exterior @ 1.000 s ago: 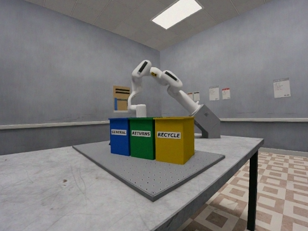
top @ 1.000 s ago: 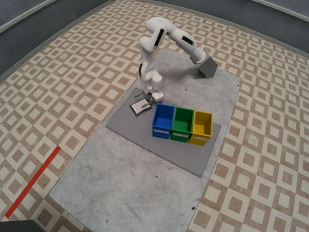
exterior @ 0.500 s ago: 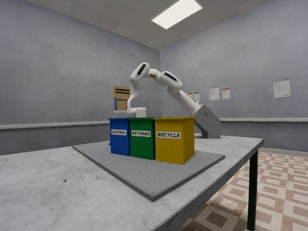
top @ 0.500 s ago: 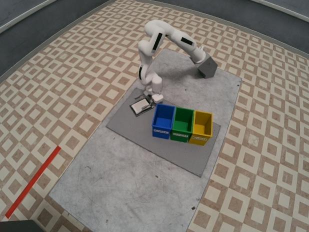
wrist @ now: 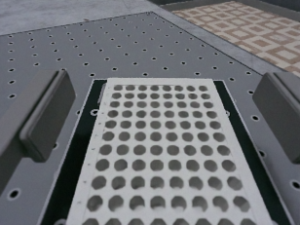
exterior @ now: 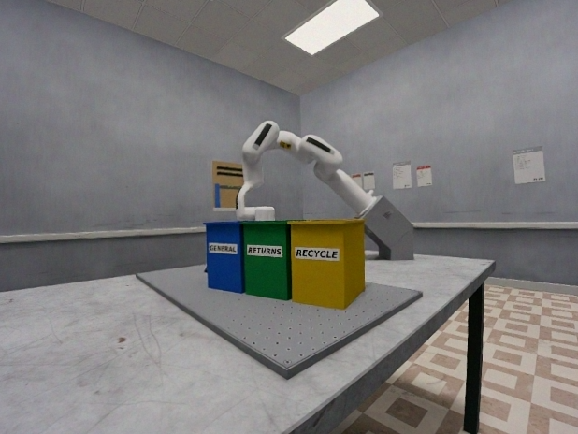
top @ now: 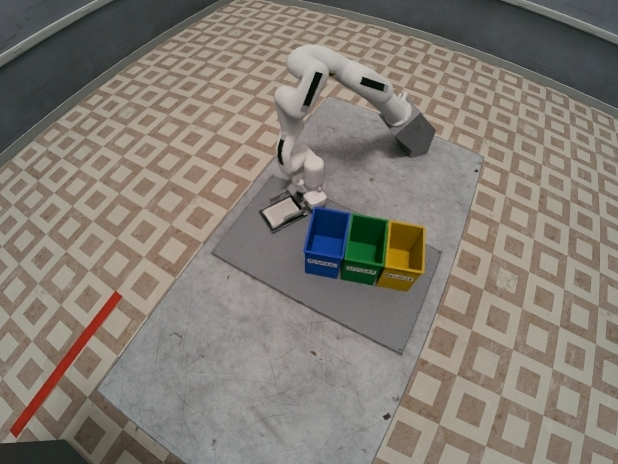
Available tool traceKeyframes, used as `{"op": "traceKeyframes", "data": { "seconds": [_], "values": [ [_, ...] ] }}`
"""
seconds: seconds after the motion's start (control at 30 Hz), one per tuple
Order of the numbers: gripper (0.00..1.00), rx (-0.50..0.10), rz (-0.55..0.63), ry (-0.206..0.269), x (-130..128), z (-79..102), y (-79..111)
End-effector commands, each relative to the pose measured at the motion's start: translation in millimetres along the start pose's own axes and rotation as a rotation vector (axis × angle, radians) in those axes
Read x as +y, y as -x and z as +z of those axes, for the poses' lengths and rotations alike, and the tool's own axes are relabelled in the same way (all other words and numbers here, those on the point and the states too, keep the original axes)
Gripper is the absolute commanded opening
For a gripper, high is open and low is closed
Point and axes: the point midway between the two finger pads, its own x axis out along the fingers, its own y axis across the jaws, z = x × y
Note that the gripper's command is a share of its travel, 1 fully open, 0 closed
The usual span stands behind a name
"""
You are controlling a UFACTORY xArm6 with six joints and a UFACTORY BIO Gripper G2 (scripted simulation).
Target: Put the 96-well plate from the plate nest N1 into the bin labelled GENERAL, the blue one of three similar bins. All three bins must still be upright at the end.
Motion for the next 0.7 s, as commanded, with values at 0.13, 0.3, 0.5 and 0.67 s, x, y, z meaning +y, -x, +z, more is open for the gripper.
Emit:
{"op": "traceKeyframes", "data": {
  "seconds": [0.13,0.3,0.5,0.67],
  "values": [
    [0.37,-0.003,0.000,-0.001,0.2,0.4,-0.8],
    [0.37,-0.003,0.000,-0.001,0.2,-2.2,-0.8],
    [0.37,-0.003,0.000,-0.001,0.2,-4.9,-0.8],
    [0.37,-0.002,0.000,-0.001,0.2,-8.2,-0.8]
  ]
}}
